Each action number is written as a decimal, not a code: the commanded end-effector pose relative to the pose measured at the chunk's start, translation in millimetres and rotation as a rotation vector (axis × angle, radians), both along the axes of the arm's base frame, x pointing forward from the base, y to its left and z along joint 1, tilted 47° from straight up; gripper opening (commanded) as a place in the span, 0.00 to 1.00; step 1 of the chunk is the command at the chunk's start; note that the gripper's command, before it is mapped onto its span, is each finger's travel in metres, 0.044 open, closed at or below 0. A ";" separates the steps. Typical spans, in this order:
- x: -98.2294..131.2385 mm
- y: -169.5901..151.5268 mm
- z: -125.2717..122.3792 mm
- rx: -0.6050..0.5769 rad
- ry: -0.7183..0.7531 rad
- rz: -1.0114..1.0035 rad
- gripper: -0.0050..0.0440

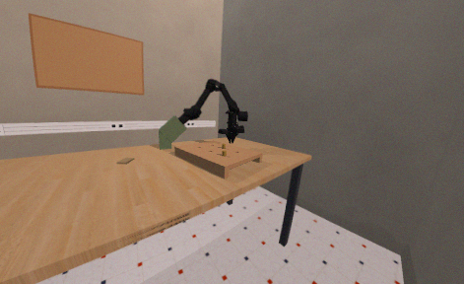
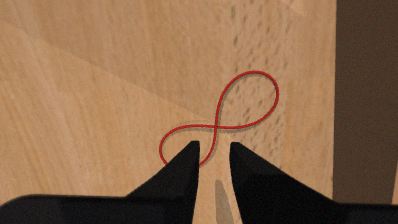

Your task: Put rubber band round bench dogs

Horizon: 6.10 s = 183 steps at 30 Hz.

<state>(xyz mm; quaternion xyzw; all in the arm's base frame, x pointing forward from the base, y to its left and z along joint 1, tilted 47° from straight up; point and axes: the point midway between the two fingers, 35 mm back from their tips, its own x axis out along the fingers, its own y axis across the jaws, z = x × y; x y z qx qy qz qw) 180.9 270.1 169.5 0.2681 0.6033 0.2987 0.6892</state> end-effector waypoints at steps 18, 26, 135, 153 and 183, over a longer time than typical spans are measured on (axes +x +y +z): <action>2.3 23.5 -24.7 -0.006 0.006 -0.007 0.27; 2.4 24.8 -26.1 -0.006 0.006 -0.007 0.27; 17.1 -36.8 37.7 -0.018 -0.018 0.008 0.00; 7.5 -75.7 72.2 -0.015 -0.019 0.007 0.00; 3.2 -116.8 85.4 -0.038 -0.125 0.113 0.00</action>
